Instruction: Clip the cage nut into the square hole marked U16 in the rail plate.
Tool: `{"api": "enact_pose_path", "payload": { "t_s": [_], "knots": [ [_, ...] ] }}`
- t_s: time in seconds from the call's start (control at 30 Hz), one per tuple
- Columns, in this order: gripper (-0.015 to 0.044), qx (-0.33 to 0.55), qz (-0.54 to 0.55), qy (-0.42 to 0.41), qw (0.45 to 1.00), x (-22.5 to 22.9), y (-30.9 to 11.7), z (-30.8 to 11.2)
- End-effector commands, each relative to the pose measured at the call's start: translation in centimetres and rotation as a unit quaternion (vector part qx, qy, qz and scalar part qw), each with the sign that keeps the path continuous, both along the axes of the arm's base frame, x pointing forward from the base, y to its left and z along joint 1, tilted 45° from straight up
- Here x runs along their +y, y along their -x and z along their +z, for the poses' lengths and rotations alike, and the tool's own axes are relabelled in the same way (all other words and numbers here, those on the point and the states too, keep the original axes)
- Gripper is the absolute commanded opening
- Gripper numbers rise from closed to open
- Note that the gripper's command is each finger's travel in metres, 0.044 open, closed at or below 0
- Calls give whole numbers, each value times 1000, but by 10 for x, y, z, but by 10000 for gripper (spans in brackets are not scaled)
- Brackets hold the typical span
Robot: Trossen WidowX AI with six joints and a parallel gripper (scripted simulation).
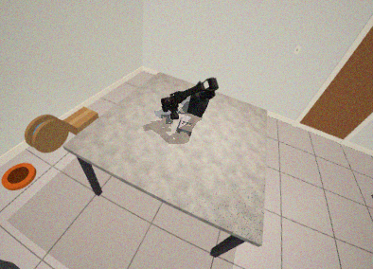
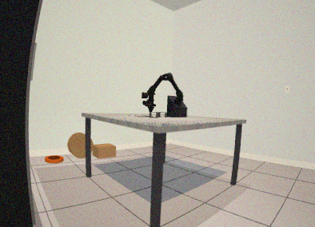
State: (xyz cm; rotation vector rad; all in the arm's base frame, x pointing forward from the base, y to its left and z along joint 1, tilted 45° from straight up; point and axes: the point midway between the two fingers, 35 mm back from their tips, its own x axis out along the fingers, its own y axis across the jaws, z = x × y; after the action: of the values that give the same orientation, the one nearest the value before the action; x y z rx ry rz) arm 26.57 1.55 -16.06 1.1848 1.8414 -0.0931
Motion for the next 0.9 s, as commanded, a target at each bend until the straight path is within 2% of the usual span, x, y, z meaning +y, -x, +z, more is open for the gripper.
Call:
{"api": "enact_pose_path", "payload": {
  "t_s": [0.0,0.87],
  "knots": [
    [120,1,-2,-1,1000,1,0,-1],
    [120,1,-2,-1,1000,4,1,-3]
  ]
}}
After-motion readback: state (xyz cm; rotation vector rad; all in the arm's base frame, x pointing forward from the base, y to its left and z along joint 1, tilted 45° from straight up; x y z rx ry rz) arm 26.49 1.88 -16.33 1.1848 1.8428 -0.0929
